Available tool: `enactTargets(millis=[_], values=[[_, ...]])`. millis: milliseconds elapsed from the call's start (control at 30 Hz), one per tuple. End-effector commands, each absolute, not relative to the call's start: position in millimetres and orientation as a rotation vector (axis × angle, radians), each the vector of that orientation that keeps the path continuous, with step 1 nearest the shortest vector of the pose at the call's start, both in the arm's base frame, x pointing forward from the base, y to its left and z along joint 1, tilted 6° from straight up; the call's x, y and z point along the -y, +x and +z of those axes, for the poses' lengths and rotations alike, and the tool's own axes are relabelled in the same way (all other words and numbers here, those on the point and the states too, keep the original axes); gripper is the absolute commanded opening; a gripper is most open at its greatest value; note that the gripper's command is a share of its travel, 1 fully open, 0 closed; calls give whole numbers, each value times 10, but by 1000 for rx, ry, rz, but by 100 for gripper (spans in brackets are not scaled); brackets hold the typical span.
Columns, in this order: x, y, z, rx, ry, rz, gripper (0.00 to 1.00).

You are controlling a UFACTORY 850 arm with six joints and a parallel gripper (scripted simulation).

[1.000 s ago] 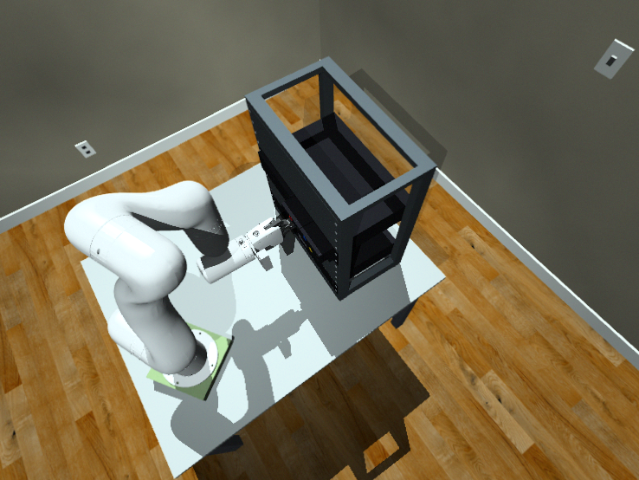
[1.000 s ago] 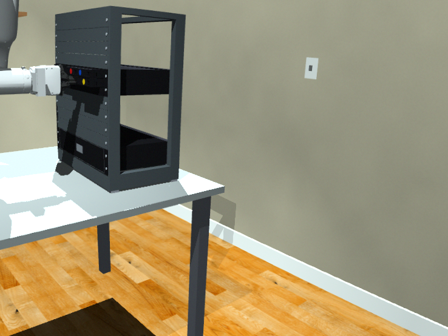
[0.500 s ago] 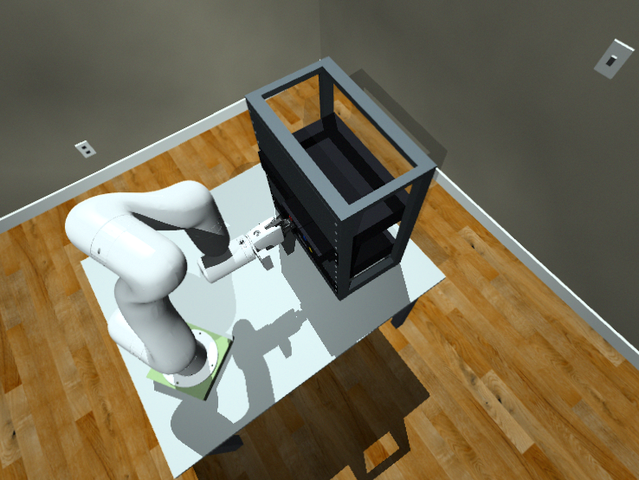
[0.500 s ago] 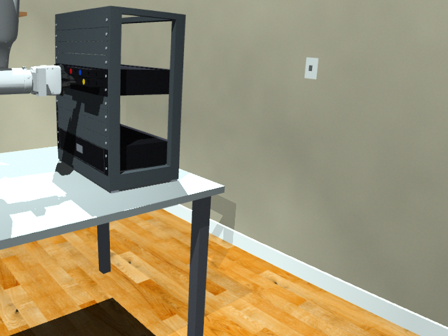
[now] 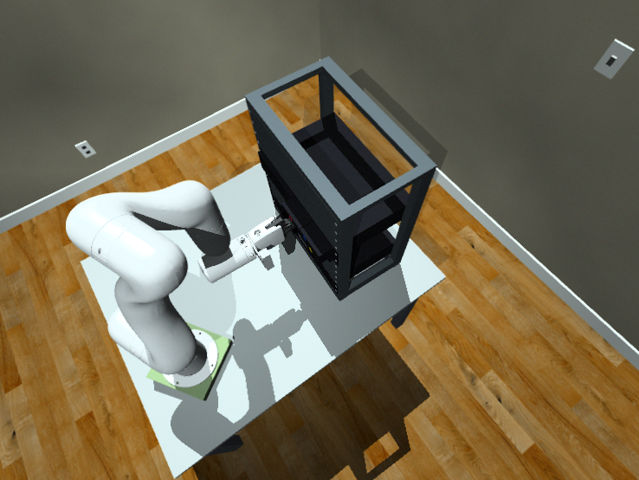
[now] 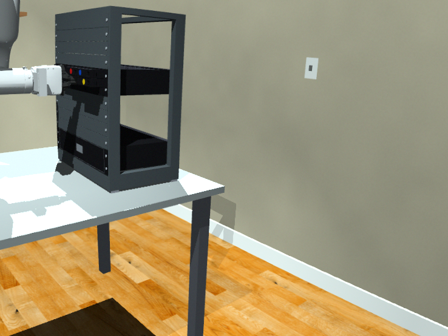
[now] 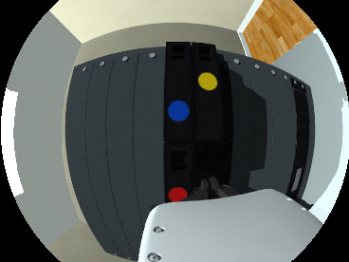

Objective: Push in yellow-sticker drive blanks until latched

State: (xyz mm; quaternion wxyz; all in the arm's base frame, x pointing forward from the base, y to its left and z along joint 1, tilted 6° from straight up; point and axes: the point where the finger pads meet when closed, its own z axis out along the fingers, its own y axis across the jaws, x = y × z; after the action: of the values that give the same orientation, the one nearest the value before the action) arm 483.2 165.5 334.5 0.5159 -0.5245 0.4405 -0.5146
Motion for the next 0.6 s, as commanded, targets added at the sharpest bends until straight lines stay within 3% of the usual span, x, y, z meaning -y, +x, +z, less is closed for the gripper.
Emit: enactTargets(millis=[0, 567], values=[[-1659, 4851, 3357, -1056, -1257, -1236, 0], [-1648, 4718, 3348, -1057, -1257, -1236, 0]])
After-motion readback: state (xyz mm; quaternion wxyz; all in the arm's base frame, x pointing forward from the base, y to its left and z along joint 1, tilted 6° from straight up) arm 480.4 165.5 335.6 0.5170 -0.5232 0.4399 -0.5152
